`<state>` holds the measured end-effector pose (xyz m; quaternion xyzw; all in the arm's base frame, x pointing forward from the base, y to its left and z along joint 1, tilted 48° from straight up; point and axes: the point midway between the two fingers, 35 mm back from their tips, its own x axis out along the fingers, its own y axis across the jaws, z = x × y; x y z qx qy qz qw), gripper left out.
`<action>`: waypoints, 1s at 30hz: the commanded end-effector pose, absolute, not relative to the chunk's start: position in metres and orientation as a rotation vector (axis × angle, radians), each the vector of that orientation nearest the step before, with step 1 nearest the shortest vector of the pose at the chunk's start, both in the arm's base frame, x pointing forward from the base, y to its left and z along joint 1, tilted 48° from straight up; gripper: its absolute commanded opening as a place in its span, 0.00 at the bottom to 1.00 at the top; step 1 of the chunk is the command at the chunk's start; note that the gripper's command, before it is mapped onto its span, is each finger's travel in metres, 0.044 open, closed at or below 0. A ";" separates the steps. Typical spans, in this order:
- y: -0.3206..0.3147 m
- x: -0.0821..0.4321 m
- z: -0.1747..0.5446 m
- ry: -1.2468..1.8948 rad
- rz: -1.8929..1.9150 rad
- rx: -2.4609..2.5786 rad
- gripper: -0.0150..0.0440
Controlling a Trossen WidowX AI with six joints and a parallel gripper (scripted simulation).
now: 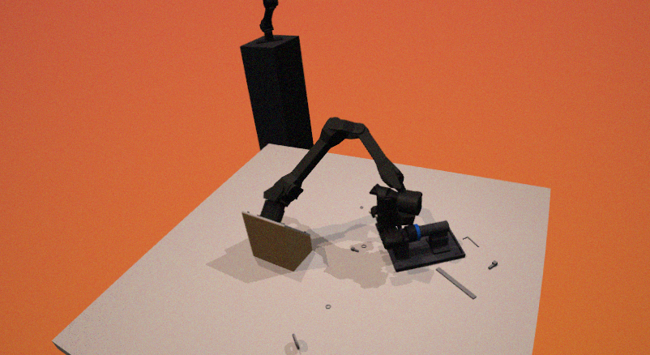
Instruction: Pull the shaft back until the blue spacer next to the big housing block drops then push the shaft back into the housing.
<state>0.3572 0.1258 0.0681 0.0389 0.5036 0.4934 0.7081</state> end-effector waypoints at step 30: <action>0.119 0.345 0.060 1.116 1.099 0.088 0.25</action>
